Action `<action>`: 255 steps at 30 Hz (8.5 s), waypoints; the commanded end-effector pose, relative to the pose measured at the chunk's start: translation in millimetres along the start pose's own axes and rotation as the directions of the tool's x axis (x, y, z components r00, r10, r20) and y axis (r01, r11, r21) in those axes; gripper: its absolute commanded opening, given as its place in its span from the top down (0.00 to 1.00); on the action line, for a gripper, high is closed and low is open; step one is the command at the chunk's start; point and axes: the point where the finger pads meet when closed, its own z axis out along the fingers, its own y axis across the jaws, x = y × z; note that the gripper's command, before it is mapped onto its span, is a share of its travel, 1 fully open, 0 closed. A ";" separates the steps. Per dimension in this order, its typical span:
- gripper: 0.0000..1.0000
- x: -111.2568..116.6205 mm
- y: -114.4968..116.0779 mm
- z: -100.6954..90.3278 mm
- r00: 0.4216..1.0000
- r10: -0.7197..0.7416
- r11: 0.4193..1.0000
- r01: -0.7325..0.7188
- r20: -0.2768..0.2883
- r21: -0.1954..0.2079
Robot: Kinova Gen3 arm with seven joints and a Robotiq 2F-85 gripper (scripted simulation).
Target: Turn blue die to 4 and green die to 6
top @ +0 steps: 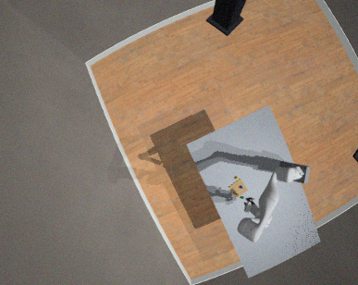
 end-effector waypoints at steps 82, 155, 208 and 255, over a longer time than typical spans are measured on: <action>0.65 -0.4 0.5 50.2 1.000 0.000 1.000 0.000 0.000 -0.001; 0.65 -0.6 0.0 60.5 1.000 0.000 1.000 0.000 0.000 -0.001; 0.85 -0.6 0.0 74.1 1.000 0.000 1.000 0.000 0.000 -0.001; 0.85 -0.6 -0.1 50.0 1.000 0.000 1.000 0.000 0.000 -0.001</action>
